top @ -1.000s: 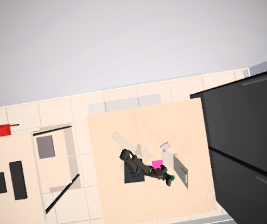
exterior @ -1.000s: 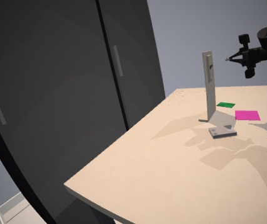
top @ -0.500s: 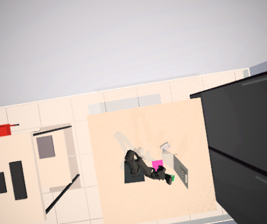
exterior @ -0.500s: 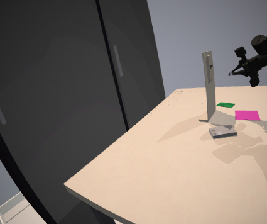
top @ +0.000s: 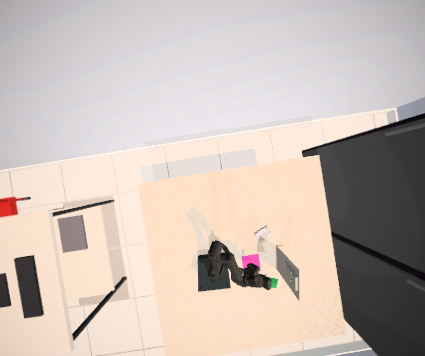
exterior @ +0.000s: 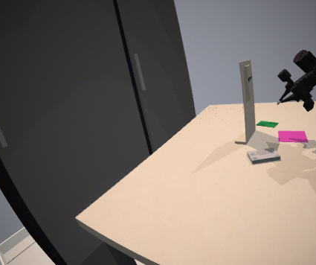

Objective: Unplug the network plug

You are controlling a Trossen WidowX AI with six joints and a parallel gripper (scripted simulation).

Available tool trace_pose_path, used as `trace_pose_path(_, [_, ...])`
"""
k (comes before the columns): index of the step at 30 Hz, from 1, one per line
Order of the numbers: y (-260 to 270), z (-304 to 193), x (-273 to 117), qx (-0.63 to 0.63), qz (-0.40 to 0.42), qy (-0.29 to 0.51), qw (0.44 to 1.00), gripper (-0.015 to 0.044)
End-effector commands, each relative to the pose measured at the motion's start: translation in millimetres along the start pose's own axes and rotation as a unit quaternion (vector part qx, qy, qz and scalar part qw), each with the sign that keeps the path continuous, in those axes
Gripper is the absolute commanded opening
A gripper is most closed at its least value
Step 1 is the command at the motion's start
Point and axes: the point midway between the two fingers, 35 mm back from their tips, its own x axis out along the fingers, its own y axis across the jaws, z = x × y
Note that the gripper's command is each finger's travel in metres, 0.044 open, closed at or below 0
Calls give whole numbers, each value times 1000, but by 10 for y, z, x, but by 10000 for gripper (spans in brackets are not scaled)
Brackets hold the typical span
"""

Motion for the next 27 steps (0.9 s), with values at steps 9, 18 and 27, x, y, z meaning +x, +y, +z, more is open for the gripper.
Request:
trace_pose_path(9, [458, -17, 86, -8, 89, -47, 995, 0])
trace_pose_path(18, [774, 2, 95, -8, 144, -90, 985, 0])
trace_pose_path(27, [819, 3, 120, -8, 149, -93, 984, 0])
